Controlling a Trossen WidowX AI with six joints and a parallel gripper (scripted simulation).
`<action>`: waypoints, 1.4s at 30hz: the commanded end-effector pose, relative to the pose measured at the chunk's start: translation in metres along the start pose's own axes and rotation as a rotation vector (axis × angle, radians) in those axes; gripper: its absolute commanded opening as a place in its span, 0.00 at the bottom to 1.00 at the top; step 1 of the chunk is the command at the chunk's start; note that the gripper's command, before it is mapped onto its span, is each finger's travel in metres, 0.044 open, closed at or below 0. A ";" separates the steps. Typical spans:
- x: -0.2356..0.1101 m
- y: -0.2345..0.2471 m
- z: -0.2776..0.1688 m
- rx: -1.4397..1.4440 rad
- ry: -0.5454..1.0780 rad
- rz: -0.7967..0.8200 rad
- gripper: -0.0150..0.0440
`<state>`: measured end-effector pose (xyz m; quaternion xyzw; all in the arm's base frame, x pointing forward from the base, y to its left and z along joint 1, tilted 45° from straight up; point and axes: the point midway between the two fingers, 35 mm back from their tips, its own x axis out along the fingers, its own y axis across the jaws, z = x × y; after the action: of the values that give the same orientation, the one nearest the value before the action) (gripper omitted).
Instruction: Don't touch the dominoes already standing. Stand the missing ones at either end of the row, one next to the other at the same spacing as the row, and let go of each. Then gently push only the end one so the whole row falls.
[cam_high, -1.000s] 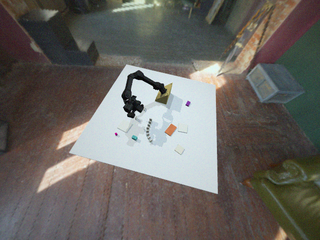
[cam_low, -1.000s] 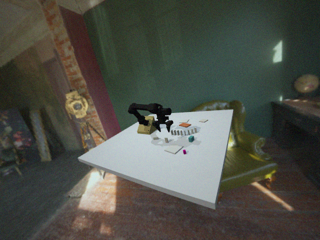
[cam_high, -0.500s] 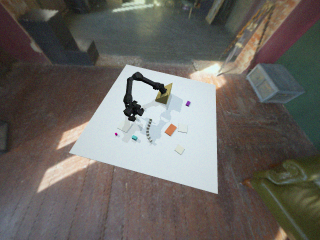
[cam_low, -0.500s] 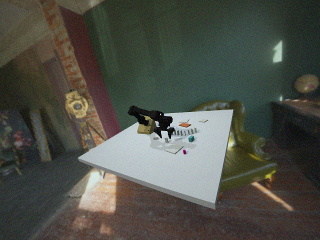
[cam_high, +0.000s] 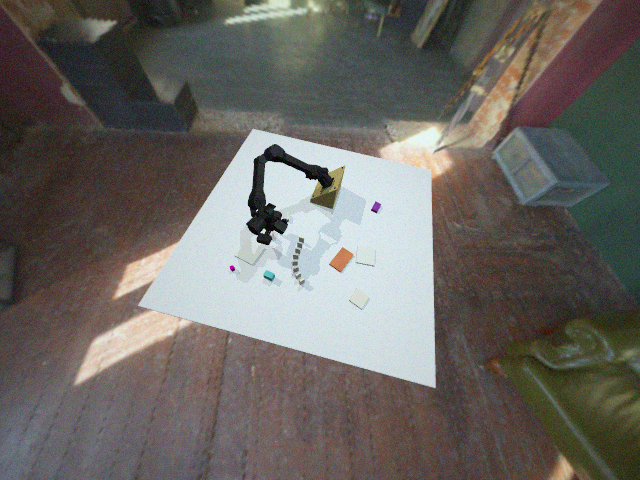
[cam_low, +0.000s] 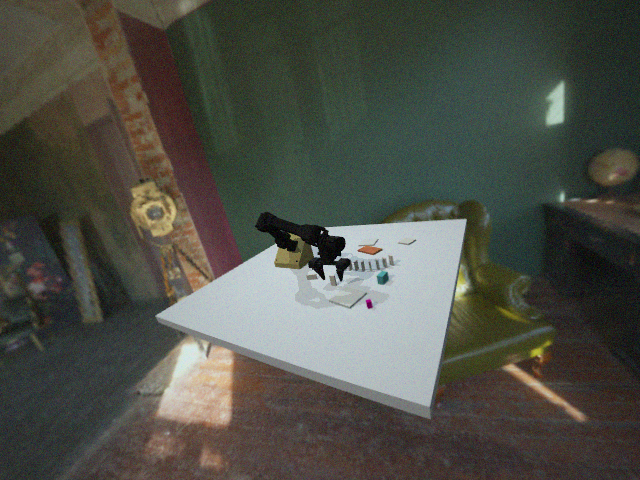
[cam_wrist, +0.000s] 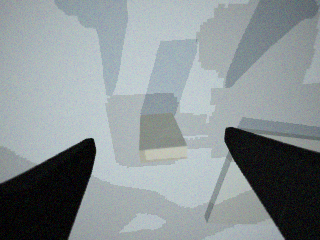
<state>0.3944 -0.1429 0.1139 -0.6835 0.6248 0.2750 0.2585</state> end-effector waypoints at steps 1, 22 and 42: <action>0.003 0.001 0.003 -0.011 -0.005 0.004 0.87; -0.006 -0.001 0.003 -0.007 -0.008 0.004 0.44; -0.134 0.004 0.032 0.265 -0.017 0.006 0.44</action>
<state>0.3843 -0.0420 0.1998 -0.6665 0.6367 0.2413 0.3035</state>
